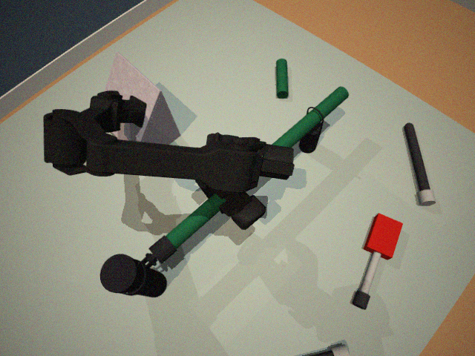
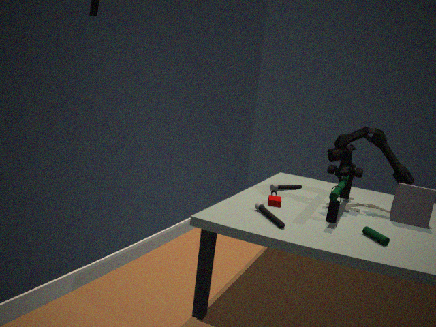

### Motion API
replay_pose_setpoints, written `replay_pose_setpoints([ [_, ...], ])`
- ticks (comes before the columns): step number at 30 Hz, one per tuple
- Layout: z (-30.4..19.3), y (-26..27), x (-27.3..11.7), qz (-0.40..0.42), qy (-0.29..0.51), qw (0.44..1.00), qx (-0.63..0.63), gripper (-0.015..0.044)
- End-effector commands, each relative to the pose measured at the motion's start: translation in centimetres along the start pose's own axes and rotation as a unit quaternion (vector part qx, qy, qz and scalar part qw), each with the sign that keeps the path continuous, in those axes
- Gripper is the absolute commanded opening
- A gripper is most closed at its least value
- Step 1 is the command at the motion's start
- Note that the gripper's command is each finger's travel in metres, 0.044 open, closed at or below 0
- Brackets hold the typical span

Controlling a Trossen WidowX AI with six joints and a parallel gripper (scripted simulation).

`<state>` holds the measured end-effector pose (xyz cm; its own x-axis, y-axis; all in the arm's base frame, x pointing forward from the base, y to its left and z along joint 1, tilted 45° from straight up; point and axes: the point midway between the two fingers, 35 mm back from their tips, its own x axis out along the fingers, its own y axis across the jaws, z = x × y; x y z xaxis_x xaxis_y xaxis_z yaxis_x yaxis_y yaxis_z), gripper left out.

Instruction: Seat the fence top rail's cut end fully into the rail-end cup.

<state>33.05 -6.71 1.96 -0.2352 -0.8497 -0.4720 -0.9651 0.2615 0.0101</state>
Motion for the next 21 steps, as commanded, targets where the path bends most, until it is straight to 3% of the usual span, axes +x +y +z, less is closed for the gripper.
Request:
replay_pose_setpoints([
  [1,0.0,0.0,-0.1,-0.002,0.001,1.0,0.0,0.0],
  [21,-1.4,-0.2,0.0,-0.002,0.001,1.0,0.0,0.0],
])
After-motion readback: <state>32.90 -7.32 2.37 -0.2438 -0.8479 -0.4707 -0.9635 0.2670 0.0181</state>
